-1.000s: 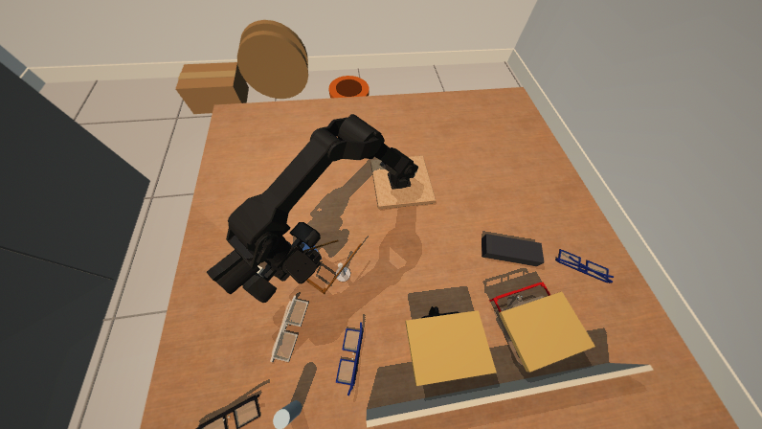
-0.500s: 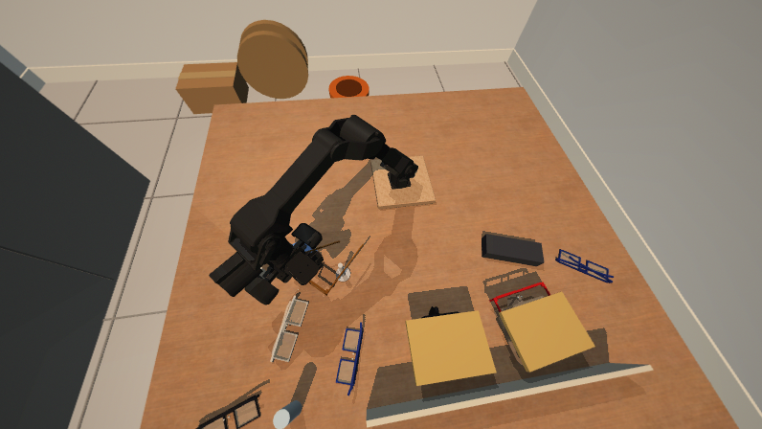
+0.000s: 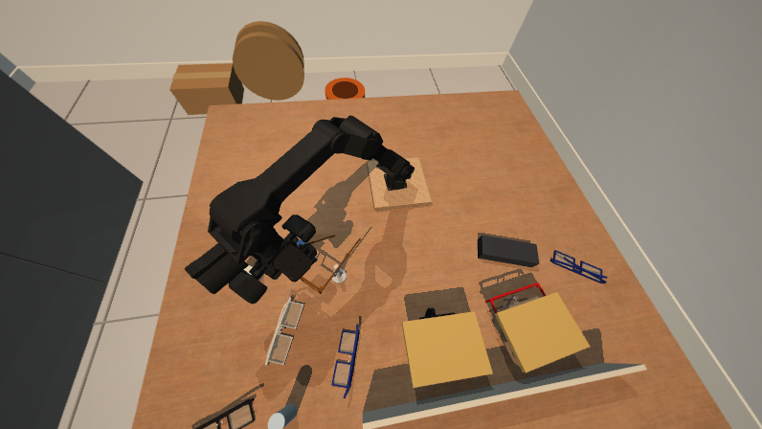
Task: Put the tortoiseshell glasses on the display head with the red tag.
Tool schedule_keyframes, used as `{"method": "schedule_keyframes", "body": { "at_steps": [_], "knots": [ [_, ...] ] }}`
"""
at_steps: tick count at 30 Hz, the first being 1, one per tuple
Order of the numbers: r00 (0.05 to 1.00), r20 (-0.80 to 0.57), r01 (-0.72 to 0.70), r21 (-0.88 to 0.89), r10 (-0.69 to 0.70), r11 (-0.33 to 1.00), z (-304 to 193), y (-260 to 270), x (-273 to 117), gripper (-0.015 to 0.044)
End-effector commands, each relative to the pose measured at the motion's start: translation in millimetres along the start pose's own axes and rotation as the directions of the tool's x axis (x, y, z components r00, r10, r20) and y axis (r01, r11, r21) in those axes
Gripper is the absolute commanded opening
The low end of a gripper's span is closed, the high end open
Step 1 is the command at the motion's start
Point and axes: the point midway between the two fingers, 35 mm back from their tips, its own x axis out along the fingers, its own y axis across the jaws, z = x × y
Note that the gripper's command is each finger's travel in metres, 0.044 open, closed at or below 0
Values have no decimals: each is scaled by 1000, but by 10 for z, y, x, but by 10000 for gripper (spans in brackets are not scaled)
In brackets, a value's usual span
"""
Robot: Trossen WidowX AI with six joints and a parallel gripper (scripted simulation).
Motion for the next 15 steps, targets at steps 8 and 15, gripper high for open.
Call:
{"method": "schedule_keyframes", "body": {
  "at_steps": [8,15],
  "knots": [
    [1000,5,6,-157,-6,988,313,26,-80,0],
    [1000,10,8,-411,-5,911,803,129,-80,0]
  ]
}}
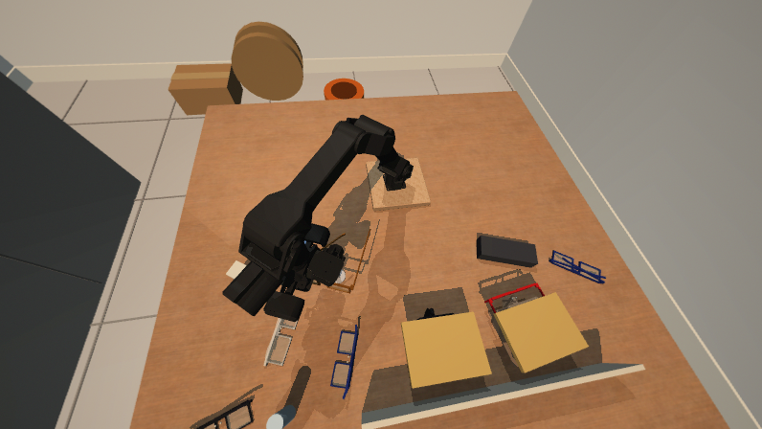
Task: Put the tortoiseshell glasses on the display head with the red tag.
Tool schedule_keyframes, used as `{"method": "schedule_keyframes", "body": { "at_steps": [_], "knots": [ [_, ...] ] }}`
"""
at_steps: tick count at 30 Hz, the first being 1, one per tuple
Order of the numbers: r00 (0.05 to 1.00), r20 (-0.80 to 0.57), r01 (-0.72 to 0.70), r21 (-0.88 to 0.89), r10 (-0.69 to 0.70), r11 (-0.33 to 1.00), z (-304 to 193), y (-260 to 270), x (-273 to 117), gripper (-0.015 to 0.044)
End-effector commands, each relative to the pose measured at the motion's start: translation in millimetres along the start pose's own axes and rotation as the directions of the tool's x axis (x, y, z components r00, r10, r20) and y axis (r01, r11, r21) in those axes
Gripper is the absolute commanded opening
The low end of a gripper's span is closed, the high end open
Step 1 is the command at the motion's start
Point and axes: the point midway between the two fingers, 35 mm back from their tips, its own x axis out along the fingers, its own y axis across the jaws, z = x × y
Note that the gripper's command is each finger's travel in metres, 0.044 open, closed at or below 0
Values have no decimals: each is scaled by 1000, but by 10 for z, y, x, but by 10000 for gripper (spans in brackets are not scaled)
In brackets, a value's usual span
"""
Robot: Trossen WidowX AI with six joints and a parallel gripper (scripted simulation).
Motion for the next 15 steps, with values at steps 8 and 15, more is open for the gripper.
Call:
{"method": "schedule_keyframes", "body": {
  "at_steps": [8,15],
  "knots": [
    [1000,7,-3,-189,5,982,354,-8,38,0],
    [1000,7,-3,-189,5,982,352,-21,261,0]
  ]
}}
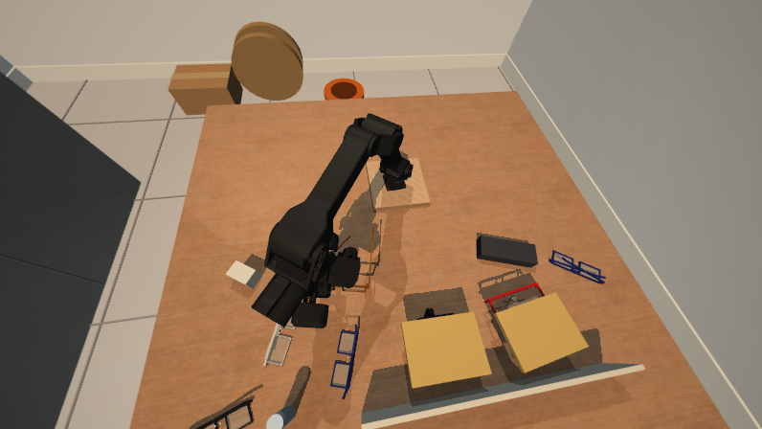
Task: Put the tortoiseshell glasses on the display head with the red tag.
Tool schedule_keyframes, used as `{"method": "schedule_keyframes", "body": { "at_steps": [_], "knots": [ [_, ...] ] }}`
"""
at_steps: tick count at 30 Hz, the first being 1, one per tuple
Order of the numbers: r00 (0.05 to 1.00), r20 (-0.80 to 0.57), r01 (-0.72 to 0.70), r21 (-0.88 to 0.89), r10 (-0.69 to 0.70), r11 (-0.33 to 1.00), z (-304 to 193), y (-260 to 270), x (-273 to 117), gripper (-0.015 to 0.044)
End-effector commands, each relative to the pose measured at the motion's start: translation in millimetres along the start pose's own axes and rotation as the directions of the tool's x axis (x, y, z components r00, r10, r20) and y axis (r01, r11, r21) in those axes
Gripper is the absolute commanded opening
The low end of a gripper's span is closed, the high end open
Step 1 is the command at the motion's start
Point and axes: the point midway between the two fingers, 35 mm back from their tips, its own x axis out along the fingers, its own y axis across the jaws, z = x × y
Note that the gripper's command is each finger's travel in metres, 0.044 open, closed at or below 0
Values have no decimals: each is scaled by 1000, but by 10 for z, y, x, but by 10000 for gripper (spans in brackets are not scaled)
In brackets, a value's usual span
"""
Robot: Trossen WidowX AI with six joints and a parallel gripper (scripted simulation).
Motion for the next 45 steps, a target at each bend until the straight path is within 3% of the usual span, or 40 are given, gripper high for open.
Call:
{"method": "schedule_keyframes", "body": {
  "at_steps": [1,10,45],
  "knots": [
    [1000,6,-8,-8,8,1000,13,14,145,0],
    [1000,6,-8,-8,8,1000,22,32,460,0],
    [1000,8,-7,-8,7,1000,250,-117,464,0]
  ]
}}
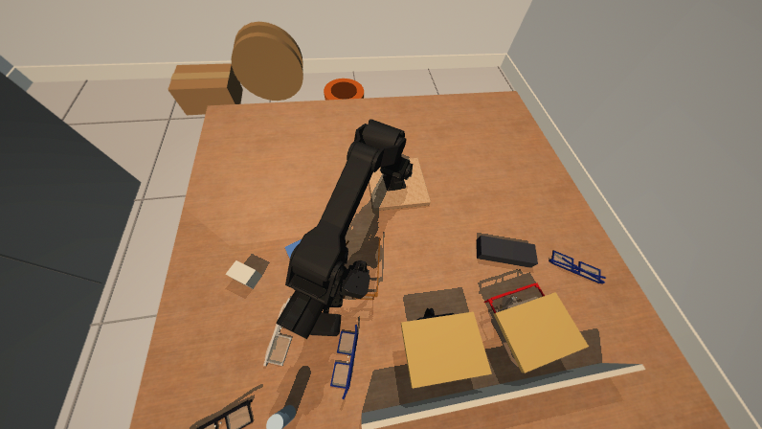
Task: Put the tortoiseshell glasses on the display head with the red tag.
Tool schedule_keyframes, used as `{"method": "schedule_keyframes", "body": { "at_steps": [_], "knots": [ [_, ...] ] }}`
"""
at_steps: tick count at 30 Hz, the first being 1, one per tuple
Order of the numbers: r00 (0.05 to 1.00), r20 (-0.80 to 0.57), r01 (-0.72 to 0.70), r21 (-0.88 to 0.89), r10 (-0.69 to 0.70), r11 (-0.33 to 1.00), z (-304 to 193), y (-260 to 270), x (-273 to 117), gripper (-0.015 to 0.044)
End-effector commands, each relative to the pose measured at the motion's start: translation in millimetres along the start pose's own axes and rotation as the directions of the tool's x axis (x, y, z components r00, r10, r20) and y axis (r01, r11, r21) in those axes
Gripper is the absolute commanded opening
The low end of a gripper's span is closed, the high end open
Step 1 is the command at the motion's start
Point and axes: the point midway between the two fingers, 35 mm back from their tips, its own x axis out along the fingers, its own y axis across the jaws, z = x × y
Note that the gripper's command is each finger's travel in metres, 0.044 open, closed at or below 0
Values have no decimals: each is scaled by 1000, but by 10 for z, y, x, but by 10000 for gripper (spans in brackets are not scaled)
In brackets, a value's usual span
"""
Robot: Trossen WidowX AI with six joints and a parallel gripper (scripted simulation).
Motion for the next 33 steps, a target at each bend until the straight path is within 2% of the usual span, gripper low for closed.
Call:
{"method": "schedule_keyframes", "body": {
  "at_steps": [1,33],
  "knots": [
    [1000,0,7,2,-7,1000,45,-39,-20,0],
    [1000,2,7,2,-7,1000,253,-98,-21,0]
  ]
}}
